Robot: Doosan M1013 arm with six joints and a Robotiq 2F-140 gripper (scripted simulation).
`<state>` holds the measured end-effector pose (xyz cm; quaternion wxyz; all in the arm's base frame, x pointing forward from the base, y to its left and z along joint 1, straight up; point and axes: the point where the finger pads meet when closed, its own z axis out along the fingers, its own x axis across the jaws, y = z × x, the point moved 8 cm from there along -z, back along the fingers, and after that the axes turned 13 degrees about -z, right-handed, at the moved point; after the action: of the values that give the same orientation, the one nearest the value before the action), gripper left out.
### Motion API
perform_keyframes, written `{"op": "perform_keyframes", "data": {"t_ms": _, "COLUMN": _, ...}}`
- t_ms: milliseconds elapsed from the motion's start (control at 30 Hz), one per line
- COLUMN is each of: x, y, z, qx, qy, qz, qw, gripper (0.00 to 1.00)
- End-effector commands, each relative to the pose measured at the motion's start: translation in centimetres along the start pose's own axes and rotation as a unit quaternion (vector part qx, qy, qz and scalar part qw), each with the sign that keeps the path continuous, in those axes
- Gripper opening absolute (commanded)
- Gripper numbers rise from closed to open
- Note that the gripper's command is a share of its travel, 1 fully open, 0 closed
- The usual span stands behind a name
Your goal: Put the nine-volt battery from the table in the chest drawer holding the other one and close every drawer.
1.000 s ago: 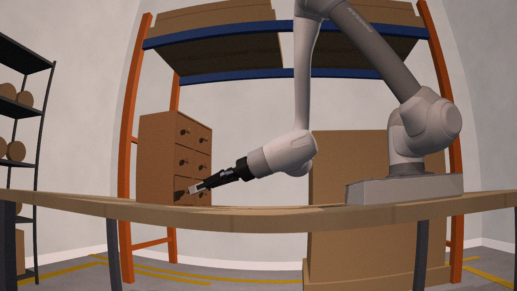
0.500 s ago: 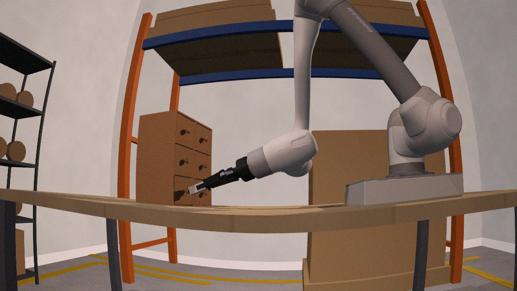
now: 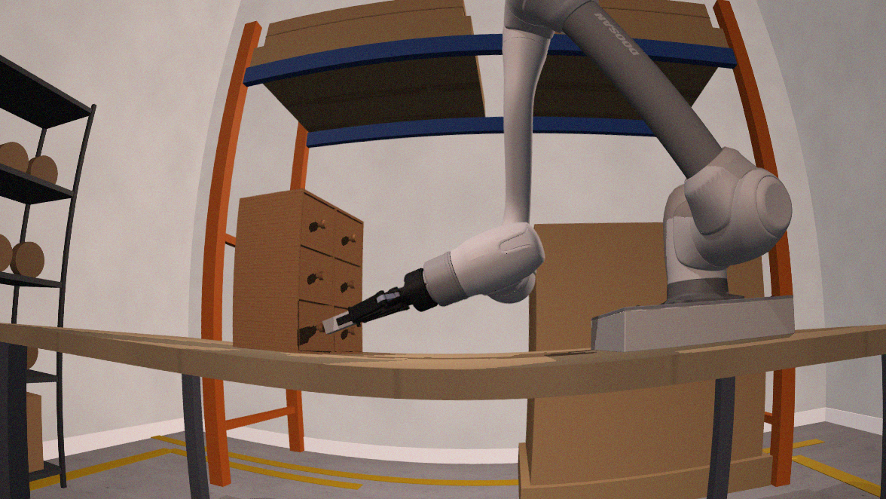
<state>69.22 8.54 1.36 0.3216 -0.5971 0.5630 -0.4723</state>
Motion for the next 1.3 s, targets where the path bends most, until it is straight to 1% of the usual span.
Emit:
{"op": "perform_keyframes", "data": {"t_ms": 0, "x": -0.1, "y": 0.0, "z": 0.2, "qx": 0.000, "qy": -0.003, "qz": -0.006, "qw": 1.000, "gripper": 0.00}}
{"op": "perform_keyframes", "data": {"t_ms": 300, "x": -0.2, "y": 0.0, "z": 0.0, "qx": 0.000, "qy": -0.003, "qz": -0.006, "qw": 1.000, "gripper": 0.00}}
{"op": "perform_keyframes", "data": {"t_ms": 400, "x": -0.2, "y": 0.3, "z": -0.8, "qx": 0.000, "qy": -0.003, "qz": -0.006, "qw": 1.000, "gripper": 0.00}}
{"op": "perform_keyframes", "data": {"t_ms": 567, "x": -0.4, "y": 1.1, "z": -3.1, "qx": 0.000, "qy": -0.003, "qz": -0.006, "qw": 1.000, "gripper": 0.00}}
{"op": "perform_keyframes", "data": {"t_ms": 633, "x": -0.4, "y": 1.1, "z": -3.1, "qx": 0.000, "qy": -0.003, "qz": -0.006, "qw": 1.000, "gripper": 0.00}}
{"op": "perform_keyframes", "data": {"t_ms": 767, "x": -0.5, "y": 1.6, "z": -4.3, "qx": 0.000, "qy": -0.003, "qz": -0.006, "qw": 1.000, "gripper": 0.00}}
{"op": "perform_keyframes", "data": {"t_ms": 900, "x": -0.5, "y": 1.6, "z": -4.5, "qx": 0.000, "qy": -0.003, "qz": -0.006, "qw": 1.000, "gripper": 0.00}}
{"op": "perform_keyframes", "data": {"t_ms": 1000, "x": -0.3, "y": 1.0, "z": -5.2, "qx": 0.000, "qy": -0.003, "qz": -0.006, "qw": 1.000, "gripper": 0.00}}
{"op": "perform_keyframes", "data": {"t_ms": 1133, "x": 0.2, "y": -1.4, "z": -7.8, "qx": 0.000, "qy": -0.003, "qz": -0.006, "qw": 1.000, "gripper": 0.00}}
{"op": "perform_keyframes", "data": {"t_ms": 1200, "x": 0.2, "y": -1.4, "z": -7.8, "qx": 0.000, "qy": -0.003, "qz": -0.006, "qw": 1.000, "gripper": 0.00}}
{"op": "perform_keyframes", "data": {"t_ms": 1267, "x": 0.5, "y": -2.8, "z": -9.5, "qx": 0.000, "qy": -0.003, "qz": -0.006, "qw": 1.000, "gripper": 0.00}}
